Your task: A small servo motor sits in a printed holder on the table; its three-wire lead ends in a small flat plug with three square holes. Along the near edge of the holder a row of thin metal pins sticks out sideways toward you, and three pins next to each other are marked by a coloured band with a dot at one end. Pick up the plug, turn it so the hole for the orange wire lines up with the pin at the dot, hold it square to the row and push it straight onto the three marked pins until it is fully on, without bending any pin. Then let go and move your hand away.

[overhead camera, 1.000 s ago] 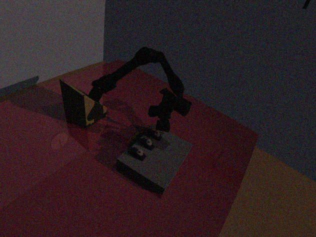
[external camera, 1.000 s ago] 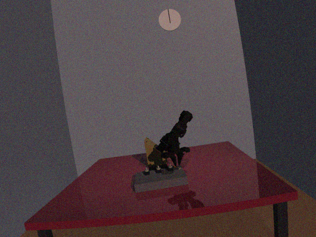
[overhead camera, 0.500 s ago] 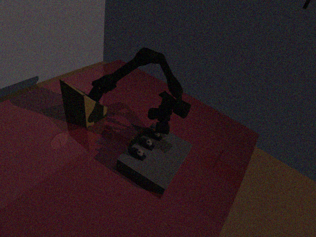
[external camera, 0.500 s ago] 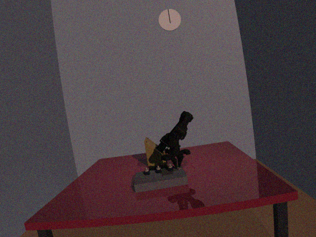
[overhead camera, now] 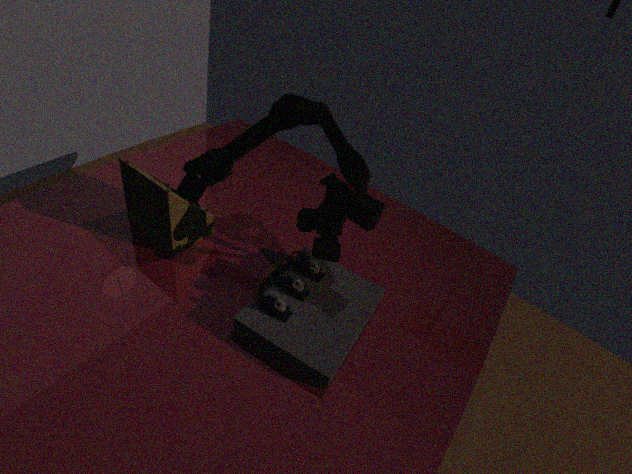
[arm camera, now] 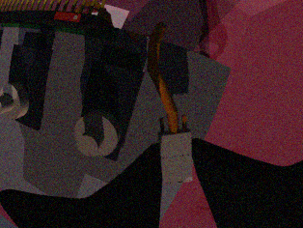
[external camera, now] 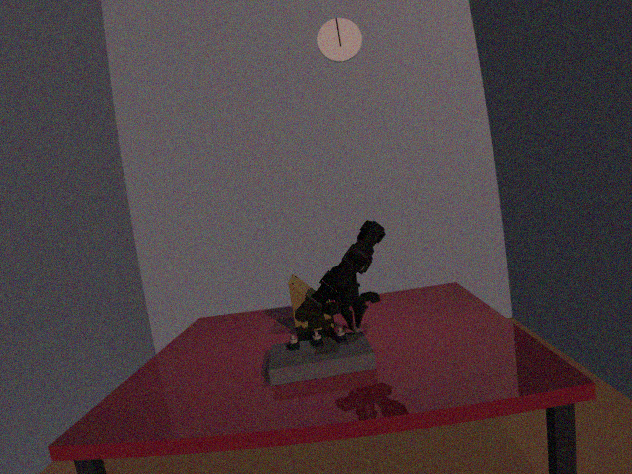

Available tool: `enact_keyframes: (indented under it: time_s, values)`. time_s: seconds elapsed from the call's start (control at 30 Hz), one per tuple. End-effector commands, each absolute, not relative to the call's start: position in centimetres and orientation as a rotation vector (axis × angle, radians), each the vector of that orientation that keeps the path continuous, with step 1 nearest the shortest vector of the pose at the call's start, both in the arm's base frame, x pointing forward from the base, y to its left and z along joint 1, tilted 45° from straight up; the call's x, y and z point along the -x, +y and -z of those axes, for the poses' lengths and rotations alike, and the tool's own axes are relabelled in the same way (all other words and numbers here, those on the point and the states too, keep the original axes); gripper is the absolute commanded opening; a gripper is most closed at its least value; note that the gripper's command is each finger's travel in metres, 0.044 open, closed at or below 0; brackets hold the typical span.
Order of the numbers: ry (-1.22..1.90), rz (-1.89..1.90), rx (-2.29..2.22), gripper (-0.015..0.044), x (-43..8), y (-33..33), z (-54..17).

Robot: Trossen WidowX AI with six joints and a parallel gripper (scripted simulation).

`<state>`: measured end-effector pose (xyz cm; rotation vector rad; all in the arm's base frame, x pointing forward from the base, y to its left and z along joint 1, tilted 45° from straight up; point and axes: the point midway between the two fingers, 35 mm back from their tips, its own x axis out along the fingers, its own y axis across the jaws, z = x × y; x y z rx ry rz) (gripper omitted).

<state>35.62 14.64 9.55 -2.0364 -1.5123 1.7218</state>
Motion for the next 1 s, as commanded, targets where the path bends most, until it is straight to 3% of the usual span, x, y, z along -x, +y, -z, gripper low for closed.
enact_keyframes:
  time_s: [0.0,0.97]
  values:
    - [-1.508,-1.712,2.050,0.0000,-36.1,12.8,-11.3]
    - [-1.177,-1.818,1.914,0.0000,-29.5,5.5,-7.2]
